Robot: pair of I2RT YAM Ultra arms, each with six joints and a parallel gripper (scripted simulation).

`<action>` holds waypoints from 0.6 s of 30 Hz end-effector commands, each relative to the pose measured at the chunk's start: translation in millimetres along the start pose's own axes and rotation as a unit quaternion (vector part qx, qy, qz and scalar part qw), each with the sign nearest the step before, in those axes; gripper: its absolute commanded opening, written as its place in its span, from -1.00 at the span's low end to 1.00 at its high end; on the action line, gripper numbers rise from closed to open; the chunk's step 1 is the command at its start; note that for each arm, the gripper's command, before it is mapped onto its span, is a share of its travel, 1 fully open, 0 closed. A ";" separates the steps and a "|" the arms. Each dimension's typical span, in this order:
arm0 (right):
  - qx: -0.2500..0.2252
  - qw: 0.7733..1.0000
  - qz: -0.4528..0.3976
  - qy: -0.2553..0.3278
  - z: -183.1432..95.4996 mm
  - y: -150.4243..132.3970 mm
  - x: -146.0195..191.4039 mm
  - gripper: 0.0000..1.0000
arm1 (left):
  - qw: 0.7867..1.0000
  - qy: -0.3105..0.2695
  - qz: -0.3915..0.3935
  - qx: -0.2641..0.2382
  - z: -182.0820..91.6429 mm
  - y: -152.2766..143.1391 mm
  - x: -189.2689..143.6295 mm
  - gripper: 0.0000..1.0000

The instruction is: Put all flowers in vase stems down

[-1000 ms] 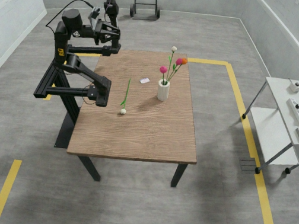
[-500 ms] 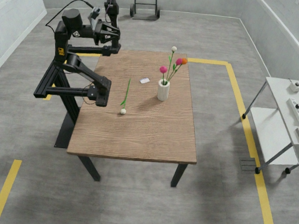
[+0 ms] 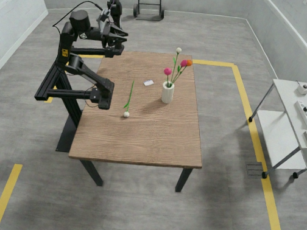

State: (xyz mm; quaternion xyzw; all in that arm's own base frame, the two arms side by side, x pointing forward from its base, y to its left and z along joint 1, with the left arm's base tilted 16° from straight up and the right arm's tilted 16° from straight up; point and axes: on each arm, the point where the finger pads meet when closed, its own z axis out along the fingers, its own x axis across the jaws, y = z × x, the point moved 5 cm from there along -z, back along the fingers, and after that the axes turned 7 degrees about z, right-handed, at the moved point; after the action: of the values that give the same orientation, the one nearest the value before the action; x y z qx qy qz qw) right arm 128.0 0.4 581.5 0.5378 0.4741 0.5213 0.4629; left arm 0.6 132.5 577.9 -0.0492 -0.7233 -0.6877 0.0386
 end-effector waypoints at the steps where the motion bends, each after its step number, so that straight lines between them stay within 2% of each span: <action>1: -0.010 1.000 0.001 0.001 10.1 4.2 0.4 -0.40 | 1.000 0.009 -0.002 -0.019 6.1 6.2 2.4 0.20; 15: -0.001 1.000 0.001 0.001 100.6 -30.8 -4.2 -0.40 | 1.000 0.008 -0.002 -0.015 93.2 -24.1 -1.1 0.20; 18: -0.010 1.000 0.001 0.005 99.5 -31.6 -2.7 -0.40 | 1.000 0.008 -0.002 -0.023 93.2 -25.2 -1.3 0.20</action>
State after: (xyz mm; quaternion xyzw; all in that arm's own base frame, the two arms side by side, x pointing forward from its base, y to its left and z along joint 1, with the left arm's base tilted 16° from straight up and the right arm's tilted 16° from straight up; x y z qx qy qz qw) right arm 222.3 -1.0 533.8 0.5589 0.4876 0.4991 0.4481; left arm 1.4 223.8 530.1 -0.0508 -0.7466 -0.6623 0.0371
